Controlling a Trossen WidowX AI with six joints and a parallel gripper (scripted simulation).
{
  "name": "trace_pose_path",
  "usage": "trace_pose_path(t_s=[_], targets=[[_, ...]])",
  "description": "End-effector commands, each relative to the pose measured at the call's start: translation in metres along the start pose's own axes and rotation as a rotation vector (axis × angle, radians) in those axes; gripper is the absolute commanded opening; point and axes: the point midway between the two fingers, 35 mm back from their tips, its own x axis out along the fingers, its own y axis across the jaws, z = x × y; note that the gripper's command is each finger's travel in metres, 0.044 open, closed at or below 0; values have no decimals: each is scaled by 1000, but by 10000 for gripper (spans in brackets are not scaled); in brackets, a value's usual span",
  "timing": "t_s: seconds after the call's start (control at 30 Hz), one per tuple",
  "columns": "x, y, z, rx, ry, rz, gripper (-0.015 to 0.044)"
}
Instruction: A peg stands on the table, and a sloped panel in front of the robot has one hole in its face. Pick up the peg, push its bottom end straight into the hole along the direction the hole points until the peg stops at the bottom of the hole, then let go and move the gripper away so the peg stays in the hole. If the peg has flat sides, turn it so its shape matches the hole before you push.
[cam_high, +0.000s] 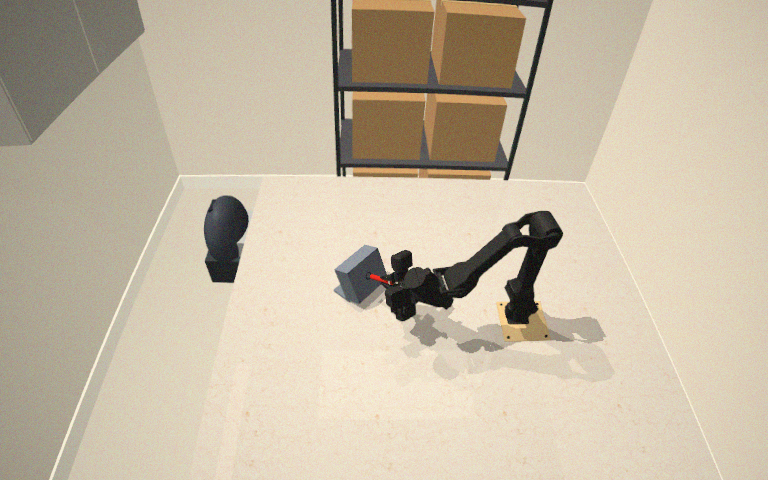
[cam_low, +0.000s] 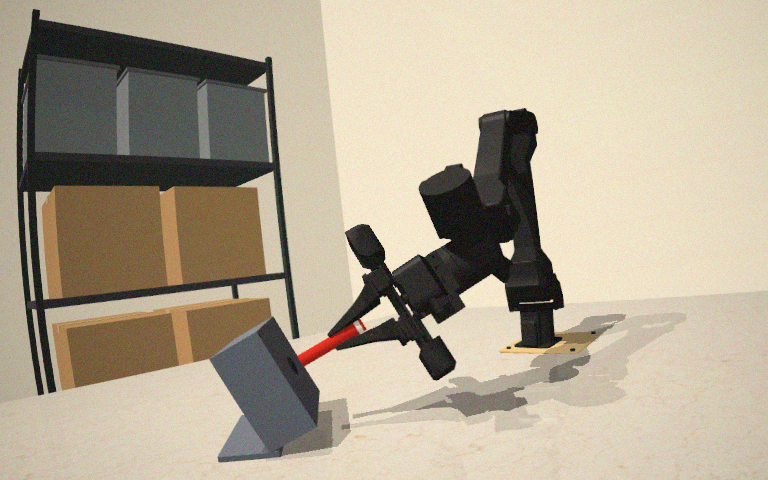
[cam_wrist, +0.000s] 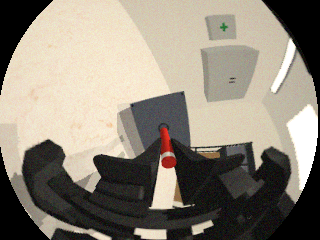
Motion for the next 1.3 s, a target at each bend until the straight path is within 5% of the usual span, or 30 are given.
trace_pose_path(t_s=[0.0,1.27], targets=[[1,0,0,1,3,-1,0],[11,-2,3,1,2,-2,0]])
